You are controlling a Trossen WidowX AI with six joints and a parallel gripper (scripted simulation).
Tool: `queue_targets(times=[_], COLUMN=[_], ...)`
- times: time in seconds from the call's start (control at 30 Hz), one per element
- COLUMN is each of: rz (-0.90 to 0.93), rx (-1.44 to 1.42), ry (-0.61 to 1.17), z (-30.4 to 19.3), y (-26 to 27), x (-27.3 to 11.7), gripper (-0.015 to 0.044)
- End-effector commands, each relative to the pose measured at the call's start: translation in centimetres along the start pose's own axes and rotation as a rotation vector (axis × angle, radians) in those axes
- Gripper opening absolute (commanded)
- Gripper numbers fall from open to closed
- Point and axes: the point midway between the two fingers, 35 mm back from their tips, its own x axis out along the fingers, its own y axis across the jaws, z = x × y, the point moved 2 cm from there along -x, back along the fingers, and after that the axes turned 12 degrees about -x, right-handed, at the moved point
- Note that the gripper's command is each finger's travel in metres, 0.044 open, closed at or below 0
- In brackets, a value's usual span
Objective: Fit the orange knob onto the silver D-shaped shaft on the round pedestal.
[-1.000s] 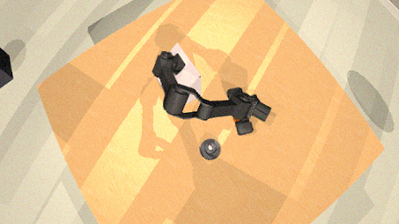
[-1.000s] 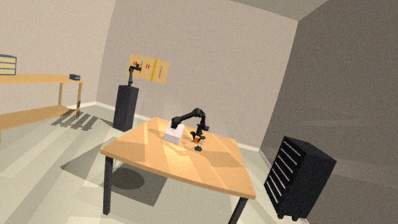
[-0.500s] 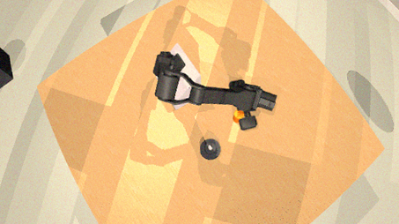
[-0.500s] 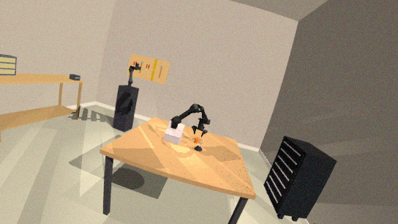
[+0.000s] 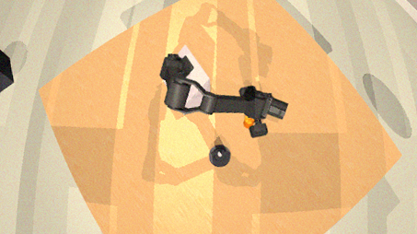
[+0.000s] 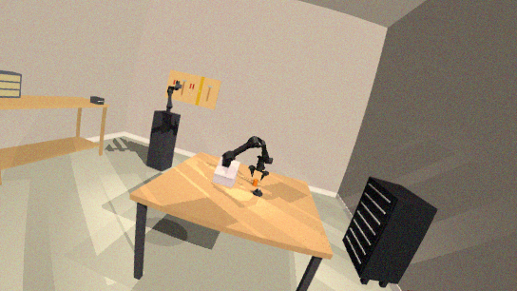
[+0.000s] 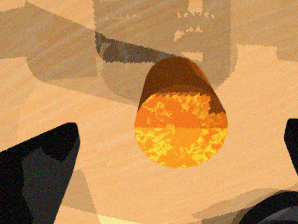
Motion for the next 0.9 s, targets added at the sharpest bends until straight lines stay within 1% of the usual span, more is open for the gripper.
queue_targets(times=[0.0,0.87], rz=[0.003,0.002], rx=[-0.004,-0.004], ry=[0.005,0.008], z=[-0.1,-0.2], y=[0.0,0.1], x=[0.9,5.1], gripper=[0.044,0.044])
